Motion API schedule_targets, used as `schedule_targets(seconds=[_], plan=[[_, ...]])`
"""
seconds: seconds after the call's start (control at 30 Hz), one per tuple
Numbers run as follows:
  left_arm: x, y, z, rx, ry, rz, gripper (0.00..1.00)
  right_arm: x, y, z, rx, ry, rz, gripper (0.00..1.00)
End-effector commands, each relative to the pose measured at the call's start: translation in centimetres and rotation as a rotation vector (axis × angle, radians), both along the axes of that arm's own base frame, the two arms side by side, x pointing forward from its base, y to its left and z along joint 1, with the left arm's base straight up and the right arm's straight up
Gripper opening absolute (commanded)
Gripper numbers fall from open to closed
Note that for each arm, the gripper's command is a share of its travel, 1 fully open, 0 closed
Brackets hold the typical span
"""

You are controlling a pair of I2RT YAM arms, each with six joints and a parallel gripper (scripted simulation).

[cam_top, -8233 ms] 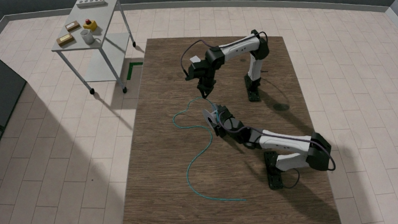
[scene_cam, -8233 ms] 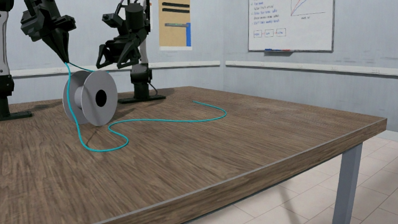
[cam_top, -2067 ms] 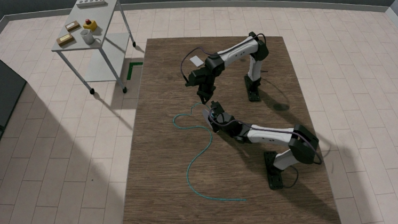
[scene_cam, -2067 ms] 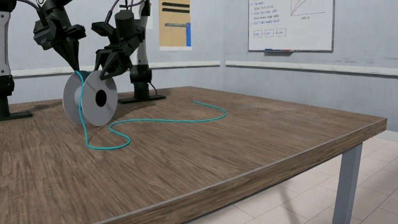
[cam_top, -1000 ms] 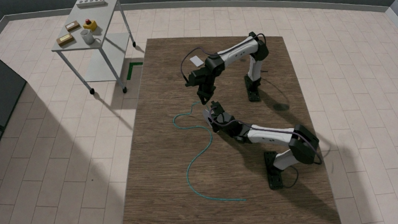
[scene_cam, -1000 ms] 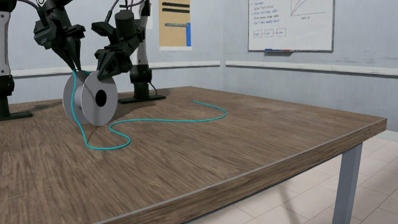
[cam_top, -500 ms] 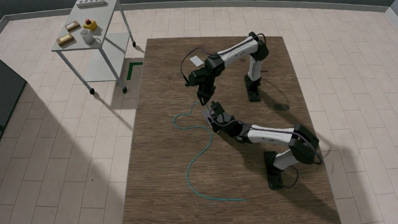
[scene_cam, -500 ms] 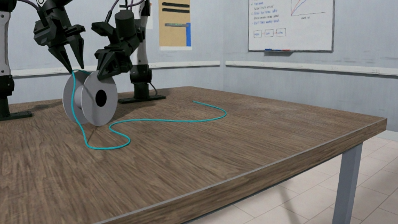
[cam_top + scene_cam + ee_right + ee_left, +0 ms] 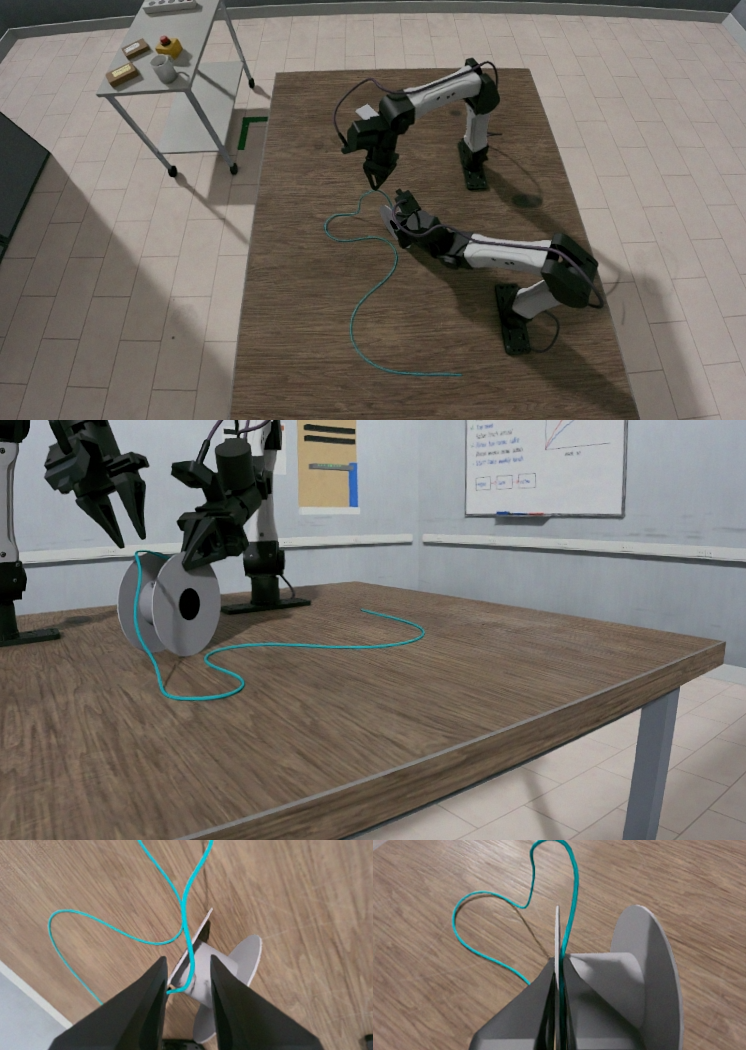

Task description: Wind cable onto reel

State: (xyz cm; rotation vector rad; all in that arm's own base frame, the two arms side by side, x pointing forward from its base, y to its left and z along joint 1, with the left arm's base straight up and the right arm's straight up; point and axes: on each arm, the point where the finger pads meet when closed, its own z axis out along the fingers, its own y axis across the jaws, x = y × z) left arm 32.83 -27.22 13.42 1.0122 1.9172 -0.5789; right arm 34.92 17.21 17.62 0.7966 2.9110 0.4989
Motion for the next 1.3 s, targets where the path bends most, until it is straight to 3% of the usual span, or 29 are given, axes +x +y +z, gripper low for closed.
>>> schedule_targets(seconds=[0.0,0.67,1.0,1.27], plan=[[0.5,0.1,2.0,-0.027,-0.030,0.002,0.00,0.6,-1.1,1.1,0.008,0.005,0.012,0.30],[0.5,0.1,2.0,-0.027,-0.030,0.002,0.00,3.4,-6.0,4.9,0.012,-0.004,0.012,0.30],[0.5,0.1,2.0,-0.027,-0.030,0.002,0.00,2.4,-5.6,4.9,0.012,0.010,0.016,0.30],[0.5,0.1,2.0,-0.027,-0.030,0.002,0.00,3.7,-5.2,5.2,0.013,-0.017,0.010,0.30]])
